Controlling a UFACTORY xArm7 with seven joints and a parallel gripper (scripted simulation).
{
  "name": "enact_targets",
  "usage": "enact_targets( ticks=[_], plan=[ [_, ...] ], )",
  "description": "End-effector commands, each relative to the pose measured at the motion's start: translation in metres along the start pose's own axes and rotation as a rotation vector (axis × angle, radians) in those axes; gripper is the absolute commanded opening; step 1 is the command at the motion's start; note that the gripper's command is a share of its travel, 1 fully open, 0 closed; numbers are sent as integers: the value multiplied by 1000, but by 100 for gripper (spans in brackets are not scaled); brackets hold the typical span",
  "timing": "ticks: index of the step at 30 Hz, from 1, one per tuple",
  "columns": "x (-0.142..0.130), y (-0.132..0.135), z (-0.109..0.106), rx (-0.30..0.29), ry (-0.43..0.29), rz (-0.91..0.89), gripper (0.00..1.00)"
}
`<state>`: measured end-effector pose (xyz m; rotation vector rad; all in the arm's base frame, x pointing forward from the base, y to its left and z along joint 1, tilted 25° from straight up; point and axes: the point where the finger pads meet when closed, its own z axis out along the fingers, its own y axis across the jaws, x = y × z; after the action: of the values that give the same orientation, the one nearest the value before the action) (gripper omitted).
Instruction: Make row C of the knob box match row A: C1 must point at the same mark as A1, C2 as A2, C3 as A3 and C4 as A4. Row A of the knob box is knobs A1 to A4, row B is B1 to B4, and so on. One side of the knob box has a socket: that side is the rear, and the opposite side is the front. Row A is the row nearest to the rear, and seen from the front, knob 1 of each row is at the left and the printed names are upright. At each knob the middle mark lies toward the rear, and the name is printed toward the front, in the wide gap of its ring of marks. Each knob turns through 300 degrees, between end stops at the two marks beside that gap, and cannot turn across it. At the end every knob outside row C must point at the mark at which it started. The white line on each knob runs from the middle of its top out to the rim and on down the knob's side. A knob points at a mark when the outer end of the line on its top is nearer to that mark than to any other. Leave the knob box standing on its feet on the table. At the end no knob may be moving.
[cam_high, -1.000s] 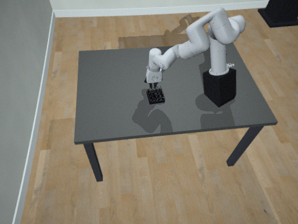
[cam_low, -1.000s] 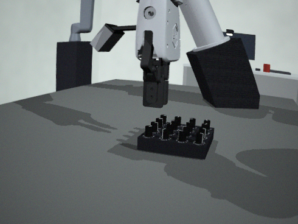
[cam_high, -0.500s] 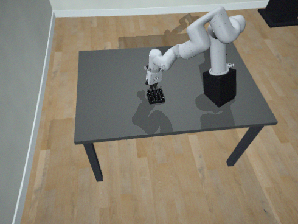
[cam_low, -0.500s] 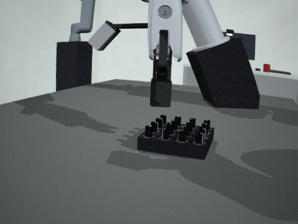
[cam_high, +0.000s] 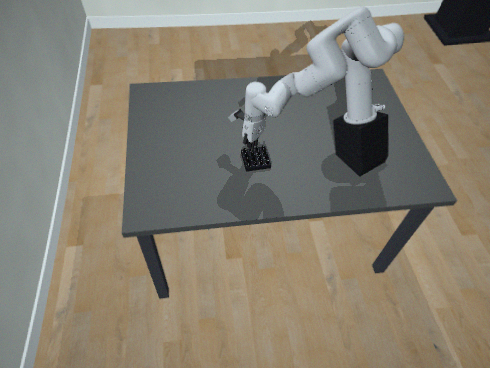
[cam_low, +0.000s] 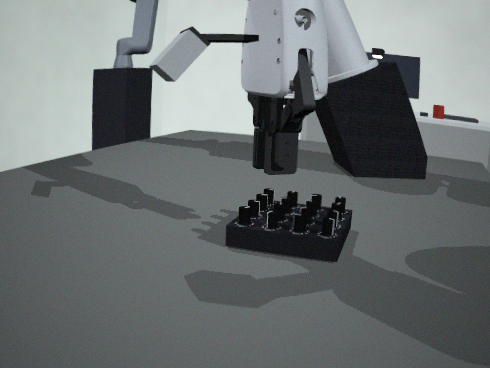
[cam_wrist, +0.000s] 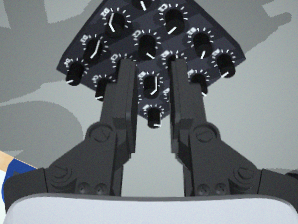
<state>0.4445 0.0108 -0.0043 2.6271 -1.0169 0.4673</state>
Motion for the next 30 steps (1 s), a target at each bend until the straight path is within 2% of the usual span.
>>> enact_targets(
  ticks=[1,17,19,20,30],
  plan=[
    [-2,-3,-2,13,-1,-126,19],
    [-11,-12,-5,13,2,-608,19],
    [-11,-12,-5,13,2,-608,19],
    [-12,-13,-6,13,3,-694,19],
    [-18,-18,-7,13,4,-973,19]
  ],
)
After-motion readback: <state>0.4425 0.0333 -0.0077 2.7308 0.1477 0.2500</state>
